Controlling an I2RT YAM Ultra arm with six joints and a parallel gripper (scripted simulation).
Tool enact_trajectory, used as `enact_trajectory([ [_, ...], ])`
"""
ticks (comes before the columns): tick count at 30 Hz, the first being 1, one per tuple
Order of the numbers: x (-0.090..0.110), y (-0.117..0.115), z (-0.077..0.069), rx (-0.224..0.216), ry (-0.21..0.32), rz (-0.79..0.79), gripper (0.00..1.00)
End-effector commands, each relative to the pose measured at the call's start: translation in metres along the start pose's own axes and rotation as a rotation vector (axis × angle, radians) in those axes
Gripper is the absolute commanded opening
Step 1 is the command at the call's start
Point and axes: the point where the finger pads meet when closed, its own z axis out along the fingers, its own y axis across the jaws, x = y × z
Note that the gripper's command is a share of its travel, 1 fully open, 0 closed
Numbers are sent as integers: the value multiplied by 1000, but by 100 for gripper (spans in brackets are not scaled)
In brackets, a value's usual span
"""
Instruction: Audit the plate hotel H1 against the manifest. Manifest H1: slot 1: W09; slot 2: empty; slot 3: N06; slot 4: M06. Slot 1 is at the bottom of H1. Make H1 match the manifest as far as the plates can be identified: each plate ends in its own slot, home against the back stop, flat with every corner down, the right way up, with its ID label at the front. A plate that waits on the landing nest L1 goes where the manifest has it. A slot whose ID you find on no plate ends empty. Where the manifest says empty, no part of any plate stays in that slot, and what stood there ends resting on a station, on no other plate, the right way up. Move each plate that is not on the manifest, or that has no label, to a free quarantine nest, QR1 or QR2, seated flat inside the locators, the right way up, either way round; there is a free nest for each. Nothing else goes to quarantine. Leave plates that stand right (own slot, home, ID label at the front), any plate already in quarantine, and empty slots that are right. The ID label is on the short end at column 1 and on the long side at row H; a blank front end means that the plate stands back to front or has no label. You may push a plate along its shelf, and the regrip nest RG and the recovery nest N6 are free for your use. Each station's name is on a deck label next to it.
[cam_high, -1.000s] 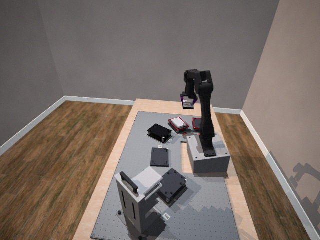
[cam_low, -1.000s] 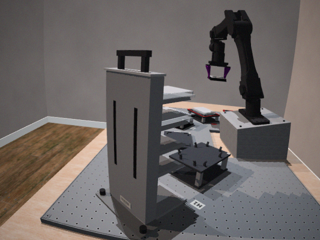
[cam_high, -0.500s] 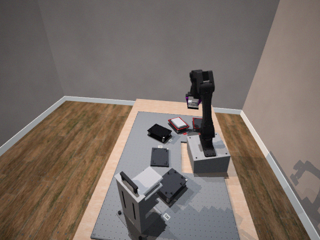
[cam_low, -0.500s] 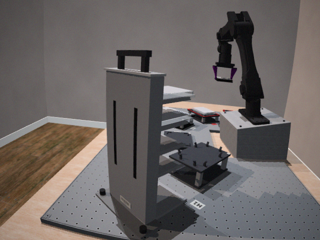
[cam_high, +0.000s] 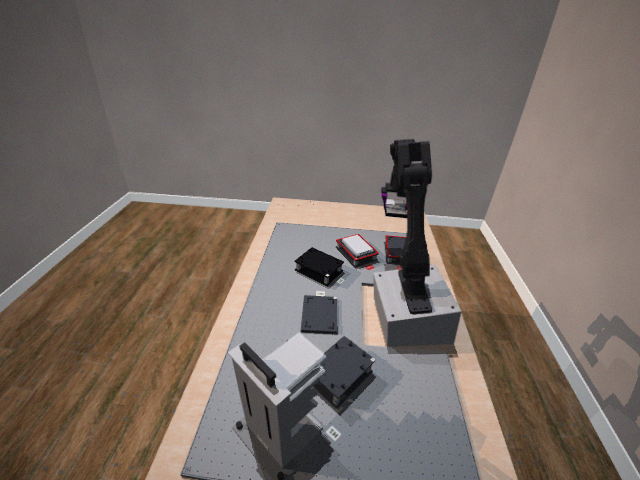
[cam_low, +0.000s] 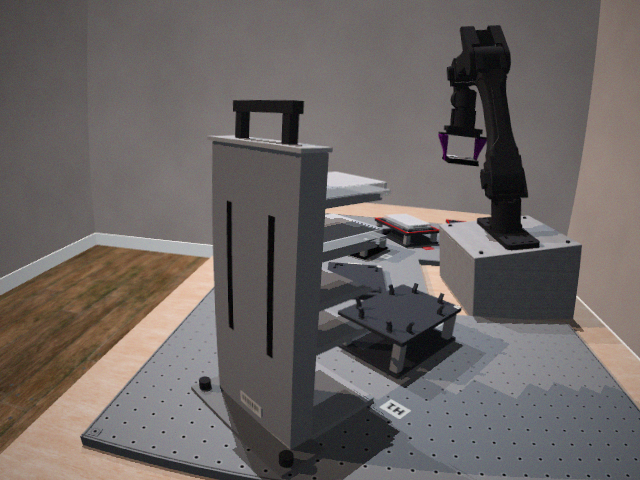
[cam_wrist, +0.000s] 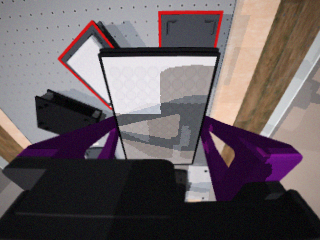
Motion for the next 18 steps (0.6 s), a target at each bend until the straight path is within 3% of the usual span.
enact_trajectory([
  [1, -7, -10, -8, 0, -27, -16, 86],
  [18, -24, -57, -8, 2, -28, -16, 86],
])
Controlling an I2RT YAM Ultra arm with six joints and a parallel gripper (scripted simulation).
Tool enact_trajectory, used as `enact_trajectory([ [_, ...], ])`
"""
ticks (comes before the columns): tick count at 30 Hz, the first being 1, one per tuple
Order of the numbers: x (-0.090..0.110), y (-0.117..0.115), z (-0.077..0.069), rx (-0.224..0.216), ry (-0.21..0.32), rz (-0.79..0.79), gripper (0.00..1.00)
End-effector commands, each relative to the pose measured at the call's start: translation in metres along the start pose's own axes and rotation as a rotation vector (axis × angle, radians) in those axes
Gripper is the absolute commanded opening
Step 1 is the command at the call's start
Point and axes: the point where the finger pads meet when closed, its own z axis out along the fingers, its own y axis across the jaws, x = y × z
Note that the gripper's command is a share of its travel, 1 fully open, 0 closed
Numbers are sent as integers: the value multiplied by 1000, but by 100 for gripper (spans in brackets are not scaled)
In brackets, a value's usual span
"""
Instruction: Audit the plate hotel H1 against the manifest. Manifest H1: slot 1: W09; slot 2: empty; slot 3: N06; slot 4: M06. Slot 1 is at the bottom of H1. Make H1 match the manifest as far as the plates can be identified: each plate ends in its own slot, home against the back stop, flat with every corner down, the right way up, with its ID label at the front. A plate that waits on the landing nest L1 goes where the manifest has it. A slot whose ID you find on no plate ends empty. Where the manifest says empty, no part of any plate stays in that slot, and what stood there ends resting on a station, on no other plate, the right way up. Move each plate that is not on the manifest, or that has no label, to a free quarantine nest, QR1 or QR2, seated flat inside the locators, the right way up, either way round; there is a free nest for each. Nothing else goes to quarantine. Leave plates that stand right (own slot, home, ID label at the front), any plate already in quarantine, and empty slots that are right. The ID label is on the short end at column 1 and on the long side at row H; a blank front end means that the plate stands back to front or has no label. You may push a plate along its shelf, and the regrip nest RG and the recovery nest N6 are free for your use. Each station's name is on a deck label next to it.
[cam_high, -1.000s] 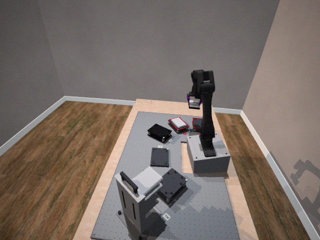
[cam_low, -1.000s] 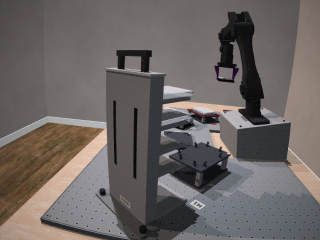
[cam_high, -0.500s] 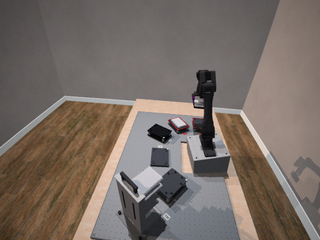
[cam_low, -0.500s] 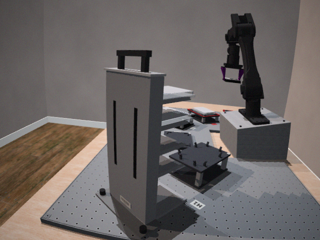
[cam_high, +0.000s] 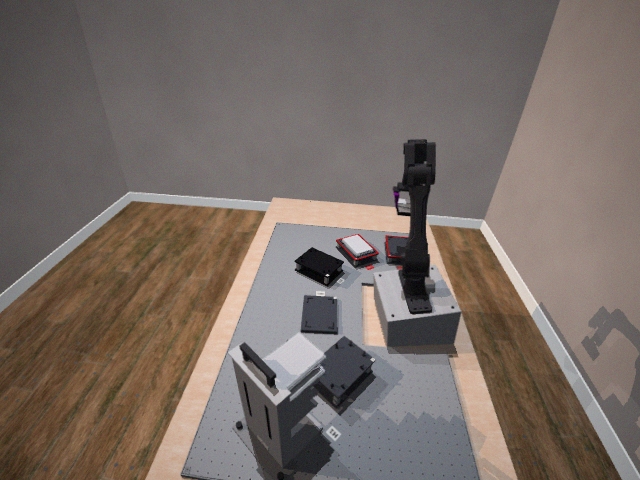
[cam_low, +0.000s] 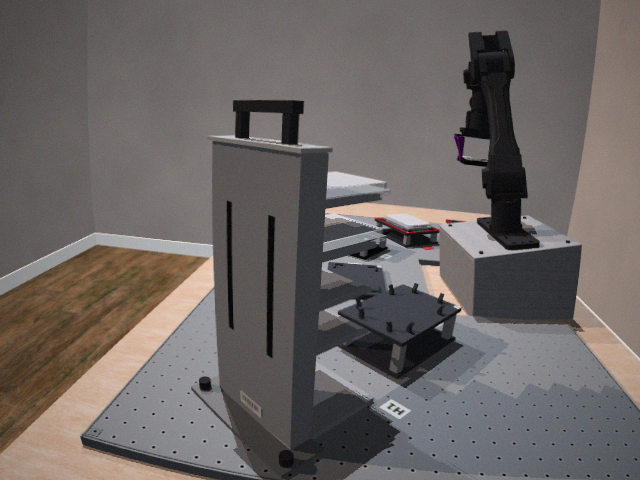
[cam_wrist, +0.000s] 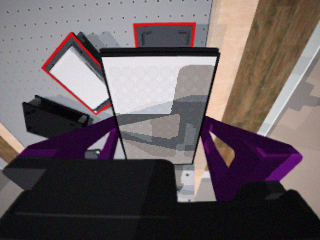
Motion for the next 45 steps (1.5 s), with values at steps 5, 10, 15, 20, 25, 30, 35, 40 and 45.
enact_trajectory([
  [5, -7, -10, -3, 4, -30, -15, 86],
  [10, -7, -10, 7, 4, -30, -15, 86],
  [15, -8, -10, 18, 4, -30, -15, 86],
  [20, -10, -11, 31, 4, -30, -15, 86],
  [25, -11, -11, 44, 4, -30, -15, 86],
  [30, -12, -11, 52, 4, -30, -15, 86],
  [35, -12, -11, 66, 4, -30, -15, 86],
  [40, -13, -11, 79, 4, -30, -15, 86],
  [45, -14, -11, 87, 3, -30, -15, 86],
])
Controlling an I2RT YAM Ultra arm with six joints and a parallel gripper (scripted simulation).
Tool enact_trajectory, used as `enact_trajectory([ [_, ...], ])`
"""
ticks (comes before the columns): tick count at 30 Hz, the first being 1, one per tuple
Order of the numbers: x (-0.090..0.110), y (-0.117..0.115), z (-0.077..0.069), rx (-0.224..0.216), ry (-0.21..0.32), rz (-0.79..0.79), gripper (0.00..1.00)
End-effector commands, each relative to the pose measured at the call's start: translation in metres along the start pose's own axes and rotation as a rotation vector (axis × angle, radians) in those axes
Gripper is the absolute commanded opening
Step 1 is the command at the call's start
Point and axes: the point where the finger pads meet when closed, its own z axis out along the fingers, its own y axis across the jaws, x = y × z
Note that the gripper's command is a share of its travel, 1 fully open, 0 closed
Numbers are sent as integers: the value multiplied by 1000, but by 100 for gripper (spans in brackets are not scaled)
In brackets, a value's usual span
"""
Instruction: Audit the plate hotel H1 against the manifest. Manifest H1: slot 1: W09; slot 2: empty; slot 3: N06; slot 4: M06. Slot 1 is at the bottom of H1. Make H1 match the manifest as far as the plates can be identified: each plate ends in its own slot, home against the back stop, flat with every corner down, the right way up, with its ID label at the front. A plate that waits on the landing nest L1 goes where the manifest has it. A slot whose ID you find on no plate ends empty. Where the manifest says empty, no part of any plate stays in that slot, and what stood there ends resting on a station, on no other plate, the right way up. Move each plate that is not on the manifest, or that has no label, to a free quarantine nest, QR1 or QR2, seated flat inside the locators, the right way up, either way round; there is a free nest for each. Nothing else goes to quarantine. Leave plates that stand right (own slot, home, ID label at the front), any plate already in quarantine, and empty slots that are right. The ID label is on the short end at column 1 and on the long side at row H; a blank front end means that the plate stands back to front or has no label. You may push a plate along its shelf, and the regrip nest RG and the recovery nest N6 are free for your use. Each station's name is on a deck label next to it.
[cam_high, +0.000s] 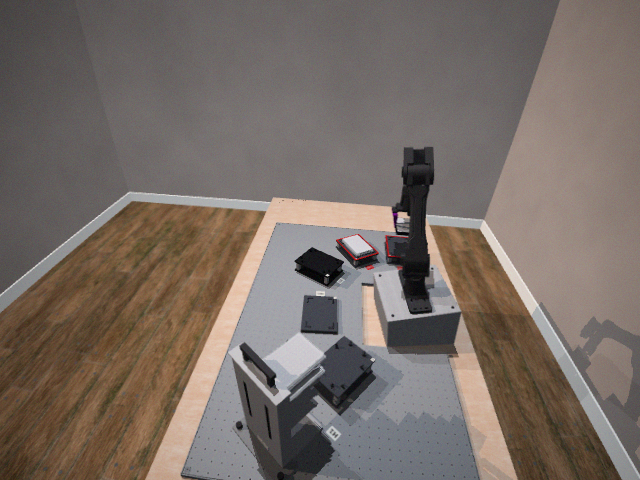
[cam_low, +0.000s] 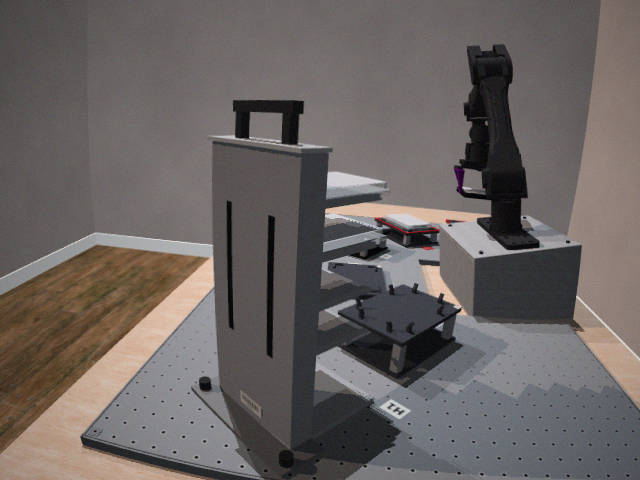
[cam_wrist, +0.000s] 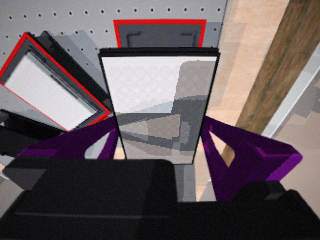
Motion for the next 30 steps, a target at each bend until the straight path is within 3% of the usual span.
enact_trajectory([
  [1, -11, -1, -4, 5, -49, -1, 86],
  [12, -13, -1, 25, 5, -49, -1, 86],
  [30, -10, 0, 26, 5, -49, -1, 86],
])
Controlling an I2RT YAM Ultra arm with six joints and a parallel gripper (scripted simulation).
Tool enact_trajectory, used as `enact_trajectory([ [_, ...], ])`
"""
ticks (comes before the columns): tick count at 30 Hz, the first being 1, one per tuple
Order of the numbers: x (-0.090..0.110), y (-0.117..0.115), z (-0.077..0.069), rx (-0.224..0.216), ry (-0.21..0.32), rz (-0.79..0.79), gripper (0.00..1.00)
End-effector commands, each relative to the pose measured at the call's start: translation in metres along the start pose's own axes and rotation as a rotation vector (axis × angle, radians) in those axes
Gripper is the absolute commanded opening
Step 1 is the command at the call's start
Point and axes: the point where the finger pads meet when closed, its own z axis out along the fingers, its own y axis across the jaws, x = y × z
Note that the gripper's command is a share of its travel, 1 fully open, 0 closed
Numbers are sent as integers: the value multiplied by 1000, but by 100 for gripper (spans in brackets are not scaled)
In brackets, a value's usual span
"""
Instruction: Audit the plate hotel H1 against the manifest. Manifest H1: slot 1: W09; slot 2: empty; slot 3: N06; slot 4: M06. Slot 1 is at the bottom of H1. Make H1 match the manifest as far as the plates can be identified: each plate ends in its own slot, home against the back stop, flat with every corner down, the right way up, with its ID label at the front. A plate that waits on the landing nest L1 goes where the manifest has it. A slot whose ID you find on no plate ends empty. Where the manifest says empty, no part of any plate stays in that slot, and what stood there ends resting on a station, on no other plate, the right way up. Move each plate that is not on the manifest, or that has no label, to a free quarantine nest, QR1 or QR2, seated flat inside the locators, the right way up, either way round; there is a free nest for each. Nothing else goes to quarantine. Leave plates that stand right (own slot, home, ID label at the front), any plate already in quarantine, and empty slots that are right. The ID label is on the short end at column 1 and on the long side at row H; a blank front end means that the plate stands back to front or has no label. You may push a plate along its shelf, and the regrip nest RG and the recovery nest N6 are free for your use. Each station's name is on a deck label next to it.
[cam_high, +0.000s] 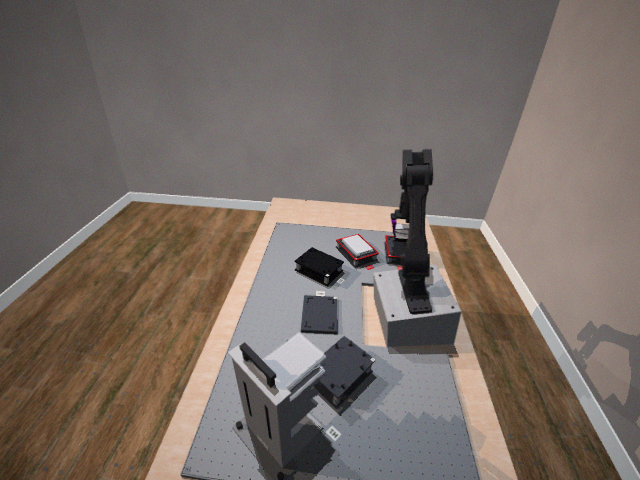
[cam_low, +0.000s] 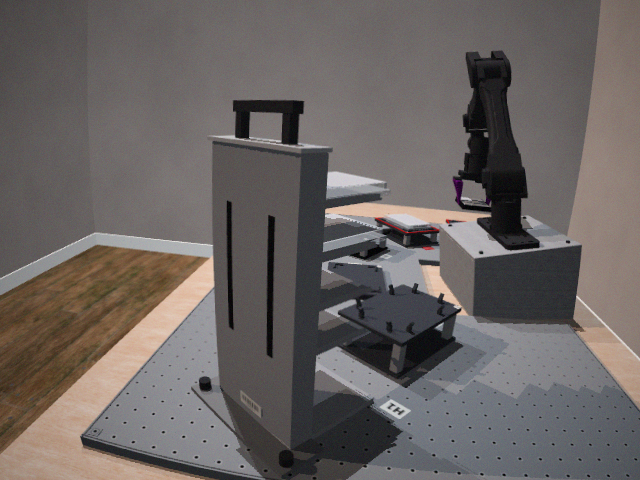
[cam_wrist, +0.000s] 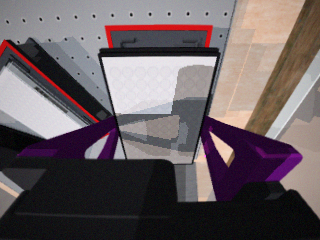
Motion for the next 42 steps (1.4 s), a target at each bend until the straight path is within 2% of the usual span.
enact_trajectory([
  [1, -5, 0, -8, 2, -28, -1, 86],
  [13, -4, 1, -8, 2, -28, -1, 86],
  [42, -3, 1, 9, 2, -28, -1, 86],
])
